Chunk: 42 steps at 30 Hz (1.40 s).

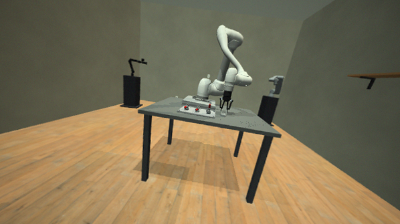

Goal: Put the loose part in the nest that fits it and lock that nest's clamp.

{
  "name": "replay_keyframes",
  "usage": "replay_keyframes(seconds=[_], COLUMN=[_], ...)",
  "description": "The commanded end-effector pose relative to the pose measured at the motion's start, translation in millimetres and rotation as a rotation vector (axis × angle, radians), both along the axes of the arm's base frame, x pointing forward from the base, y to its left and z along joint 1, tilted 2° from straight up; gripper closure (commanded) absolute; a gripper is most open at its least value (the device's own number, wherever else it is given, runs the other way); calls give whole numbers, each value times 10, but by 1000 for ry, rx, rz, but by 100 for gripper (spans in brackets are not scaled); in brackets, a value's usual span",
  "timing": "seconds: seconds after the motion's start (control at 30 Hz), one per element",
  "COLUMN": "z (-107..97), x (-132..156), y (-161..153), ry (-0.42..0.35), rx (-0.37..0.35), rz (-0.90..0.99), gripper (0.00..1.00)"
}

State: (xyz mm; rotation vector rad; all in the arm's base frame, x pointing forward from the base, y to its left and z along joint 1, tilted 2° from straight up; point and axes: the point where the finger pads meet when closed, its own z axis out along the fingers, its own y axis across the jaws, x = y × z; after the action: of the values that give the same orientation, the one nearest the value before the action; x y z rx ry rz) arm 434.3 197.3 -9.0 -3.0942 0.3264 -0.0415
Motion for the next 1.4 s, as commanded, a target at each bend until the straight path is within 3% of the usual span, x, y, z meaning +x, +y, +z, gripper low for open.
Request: replay_keyframes(seconds=[0.0,1.0,1.37], z=[0,4,98], x=[-1,-1,-4], y=[0,0,-3], ry=[0,0,0], rx=[0,0,0], rz=[0,0,0], gripper=[90,90,90])
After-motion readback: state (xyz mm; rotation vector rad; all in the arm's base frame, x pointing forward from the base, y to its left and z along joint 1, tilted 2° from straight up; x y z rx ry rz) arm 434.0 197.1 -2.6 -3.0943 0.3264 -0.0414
